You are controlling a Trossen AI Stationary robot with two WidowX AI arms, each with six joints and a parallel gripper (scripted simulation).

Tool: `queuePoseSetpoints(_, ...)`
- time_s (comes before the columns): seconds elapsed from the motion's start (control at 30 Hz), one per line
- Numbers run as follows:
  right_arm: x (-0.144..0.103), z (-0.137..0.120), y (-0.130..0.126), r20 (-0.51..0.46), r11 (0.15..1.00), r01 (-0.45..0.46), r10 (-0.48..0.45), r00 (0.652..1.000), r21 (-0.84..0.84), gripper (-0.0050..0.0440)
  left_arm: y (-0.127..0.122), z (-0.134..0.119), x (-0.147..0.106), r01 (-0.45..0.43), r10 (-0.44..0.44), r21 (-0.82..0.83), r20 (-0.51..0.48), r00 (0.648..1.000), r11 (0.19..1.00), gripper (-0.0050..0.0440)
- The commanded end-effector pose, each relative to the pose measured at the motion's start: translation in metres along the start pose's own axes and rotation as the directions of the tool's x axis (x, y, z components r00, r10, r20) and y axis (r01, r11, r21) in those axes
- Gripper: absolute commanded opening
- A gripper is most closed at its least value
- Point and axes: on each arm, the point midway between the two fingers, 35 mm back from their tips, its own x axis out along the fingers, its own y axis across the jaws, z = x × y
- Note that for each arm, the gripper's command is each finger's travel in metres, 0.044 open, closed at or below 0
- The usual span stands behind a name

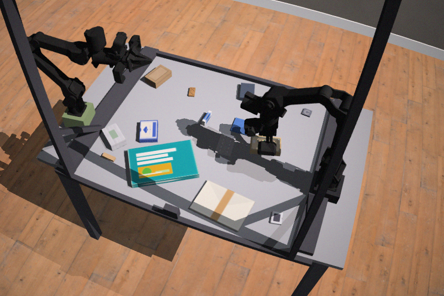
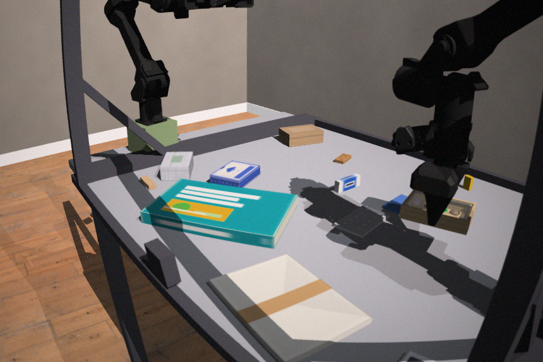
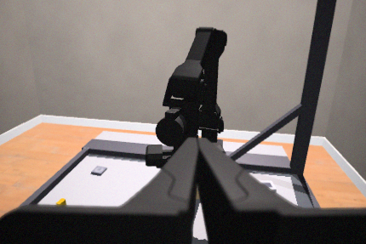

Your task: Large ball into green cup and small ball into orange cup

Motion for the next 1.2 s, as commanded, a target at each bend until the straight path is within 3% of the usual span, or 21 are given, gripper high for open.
queuePoseSetpoints(0.0,-0.007,0.002,-0.001,0.027,1.000,0.010,-0.010,1.000,-0.002,-0.0050,0.000,0.006,-0.001,0.000,0.000,0.000,0.015,1.000,1.000,-0.0050)
queuePoseSetpoints(0.47,-0.004,0.005,-0.010,0.018,0.984,-0.181,0.181,0.983,-0.001,-0.0050,0.000,0.006,-0.001,0.000,0.000,0.000,0.015,1.000,1.000,-0.0050)
queuePoseSetpoints(0.77,-0.002,0.011,-0.011,-0.138,0.978,-0.207,0.207,0.968,0.018,-0.0050,0.000,0.006,-0.001,0.000,0.000,0.000,0.015,1.000,1.000,-0.0050)
queuePoseSetpoints(1.03,0.000,0.014,-0.011,-0.228,0.973,-0.227,0.228,0.947,0.030,-0.0050,0.000,0.006,-0.001,0.000,0.000,0.000,0.015,1.000,1.000,-0.0050)
queuePoseSetpoints(1.17,-0.001,0.014,-0.013,-0.222,0.974,-0.227,0.228,0.948,0.031,-0.0050,0.000,0.006,-0.001,0.000,0.000,0.000,0.015,1.000,1.000,-0.0050)
